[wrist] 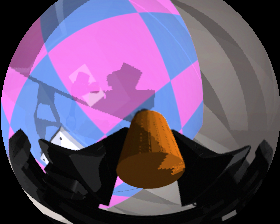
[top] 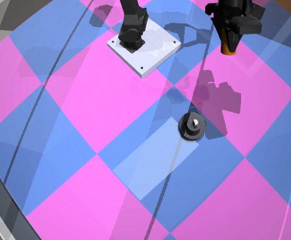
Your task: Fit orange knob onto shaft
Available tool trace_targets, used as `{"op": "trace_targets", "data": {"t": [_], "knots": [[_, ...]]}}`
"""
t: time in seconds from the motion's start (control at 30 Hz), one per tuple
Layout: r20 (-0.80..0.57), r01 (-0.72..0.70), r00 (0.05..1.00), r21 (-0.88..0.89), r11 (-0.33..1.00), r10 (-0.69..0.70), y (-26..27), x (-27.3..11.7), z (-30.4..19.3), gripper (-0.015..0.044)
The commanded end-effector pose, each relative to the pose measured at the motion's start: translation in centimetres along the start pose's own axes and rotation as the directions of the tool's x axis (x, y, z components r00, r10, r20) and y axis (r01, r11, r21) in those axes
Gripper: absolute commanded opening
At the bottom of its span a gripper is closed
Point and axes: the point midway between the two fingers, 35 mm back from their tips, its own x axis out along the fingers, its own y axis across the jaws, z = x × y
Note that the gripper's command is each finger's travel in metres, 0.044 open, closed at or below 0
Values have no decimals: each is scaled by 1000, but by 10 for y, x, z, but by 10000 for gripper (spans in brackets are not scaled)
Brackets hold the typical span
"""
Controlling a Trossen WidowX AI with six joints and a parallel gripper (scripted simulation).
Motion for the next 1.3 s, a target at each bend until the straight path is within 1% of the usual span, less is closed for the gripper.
{"op": "trace_targets", "data": {"t": [0.0,0.37,0.6,1.0,1.03,1.07,1.27], "knots": [[7,108,994,12,994,-109,-5,-12,-1,0],[6,326,945,15,945,-326,-11,-33,-3,0],[6,333,943,15,943,-334,-11,-34,-3,0],[4,442,897,16,897,-442,-7,-32,-3,0],[4,442,897,16,897,-442,-7,-32,-3,0],[3,408,913,6,913,-408,-6,-31,-3,0],[3,408,913,6,913,-408,-6,-31,-3,0]]}}
